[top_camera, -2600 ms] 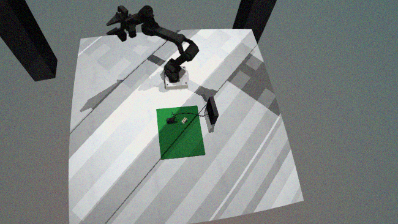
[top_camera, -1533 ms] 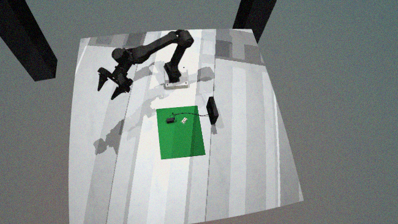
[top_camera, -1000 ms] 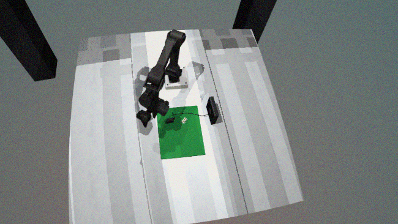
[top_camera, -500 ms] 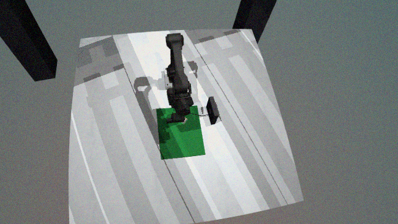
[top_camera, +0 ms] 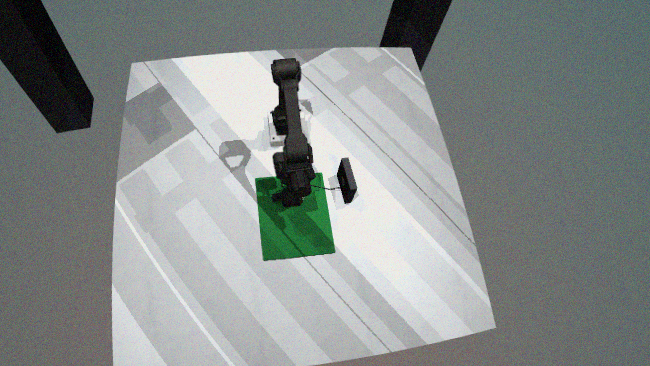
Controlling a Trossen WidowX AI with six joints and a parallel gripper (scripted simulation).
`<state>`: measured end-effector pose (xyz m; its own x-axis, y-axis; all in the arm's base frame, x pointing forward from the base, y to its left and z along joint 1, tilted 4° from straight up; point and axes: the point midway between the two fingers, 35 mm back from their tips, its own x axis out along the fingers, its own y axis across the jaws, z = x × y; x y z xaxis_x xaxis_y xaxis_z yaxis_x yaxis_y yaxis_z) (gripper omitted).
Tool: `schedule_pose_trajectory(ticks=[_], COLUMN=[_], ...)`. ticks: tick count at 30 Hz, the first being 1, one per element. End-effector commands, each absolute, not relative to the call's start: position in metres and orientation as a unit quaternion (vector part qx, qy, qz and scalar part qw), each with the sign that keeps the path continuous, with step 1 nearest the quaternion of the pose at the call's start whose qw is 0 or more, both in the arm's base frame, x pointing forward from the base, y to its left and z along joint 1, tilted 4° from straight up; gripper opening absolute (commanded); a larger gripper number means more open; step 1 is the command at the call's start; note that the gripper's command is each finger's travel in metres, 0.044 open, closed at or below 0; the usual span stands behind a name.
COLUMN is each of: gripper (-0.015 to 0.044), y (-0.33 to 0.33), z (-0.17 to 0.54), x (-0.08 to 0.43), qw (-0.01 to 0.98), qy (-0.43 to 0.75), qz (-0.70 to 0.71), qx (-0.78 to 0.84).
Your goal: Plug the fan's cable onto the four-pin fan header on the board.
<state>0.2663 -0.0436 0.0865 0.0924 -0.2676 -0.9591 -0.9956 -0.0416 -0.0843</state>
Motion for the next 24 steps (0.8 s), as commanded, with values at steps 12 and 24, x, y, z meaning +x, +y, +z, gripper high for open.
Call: schedule_pose_trajectory(ticks=[12, 24], gripper=[0.0440, 0.0440], y=[-0.045, -0.046], z=[0.062, 0.043], x=[0.268, 0.269], qw=[0.440, 0.440], qy=[0.532, 0.532], qz=[0.411, 0.411], qx=[-0.595, -0.595])
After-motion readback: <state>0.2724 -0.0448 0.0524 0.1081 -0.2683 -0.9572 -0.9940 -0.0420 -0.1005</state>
